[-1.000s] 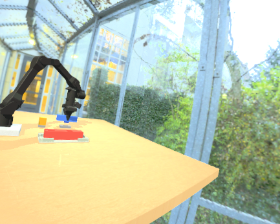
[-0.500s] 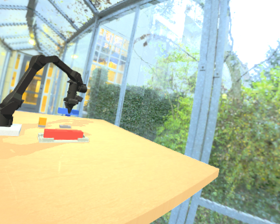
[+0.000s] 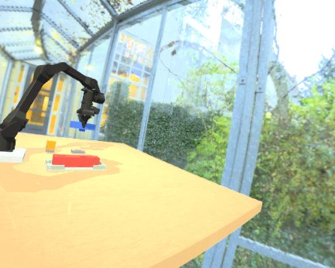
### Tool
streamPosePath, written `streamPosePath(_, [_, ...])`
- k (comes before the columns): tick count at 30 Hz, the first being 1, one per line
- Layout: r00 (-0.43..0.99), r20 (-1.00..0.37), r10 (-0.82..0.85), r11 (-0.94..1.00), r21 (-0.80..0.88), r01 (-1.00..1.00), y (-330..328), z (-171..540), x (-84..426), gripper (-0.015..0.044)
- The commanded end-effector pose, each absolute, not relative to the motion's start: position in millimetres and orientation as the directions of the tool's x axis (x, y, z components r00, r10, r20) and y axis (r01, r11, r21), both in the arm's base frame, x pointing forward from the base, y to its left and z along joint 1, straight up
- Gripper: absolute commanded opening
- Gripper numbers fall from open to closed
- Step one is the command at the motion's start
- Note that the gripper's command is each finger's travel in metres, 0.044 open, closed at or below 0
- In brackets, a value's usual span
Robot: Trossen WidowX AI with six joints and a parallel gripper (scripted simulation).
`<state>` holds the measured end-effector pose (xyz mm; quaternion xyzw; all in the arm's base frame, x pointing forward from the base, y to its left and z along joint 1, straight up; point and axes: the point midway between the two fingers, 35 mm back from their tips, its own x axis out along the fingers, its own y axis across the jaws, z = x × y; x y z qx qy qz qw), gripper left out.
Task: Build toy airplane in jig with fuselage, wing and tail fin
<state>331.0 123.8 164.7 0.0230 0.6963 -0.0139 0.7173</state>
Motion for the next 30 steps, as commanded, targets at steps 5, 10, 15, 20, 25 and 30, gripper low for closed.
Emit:
streamPosePath(5, [0.028,-1.000,0.011,0.988,0.015,0.153,106.3,163.9,334.2,0.0000])
streamPosePath(10, [0.031,-0.999,0.009,0.972,0.017,0.236,90.2,161.2,337.2,0.0000])
streamPosePath(15, [0.038,-0.999,0.007,0.951,0.019,0.310,74.1,158.4,339.8,0.0000])
streamPosePath(20, [0.042,-0.999,0.005,0.922,0.021,0.388,57.9,155.6,341.3,0.0000])
streamPosePath(25, [0.041,-0.999,0.003,0.881,0.022,0.473,41.5,152.7,341.5,0.0000])
streamPosePath(30, [0.040,-0.999,0.001,0.832,0.023,0.554,25.2,149.9,340.9,0.0000])
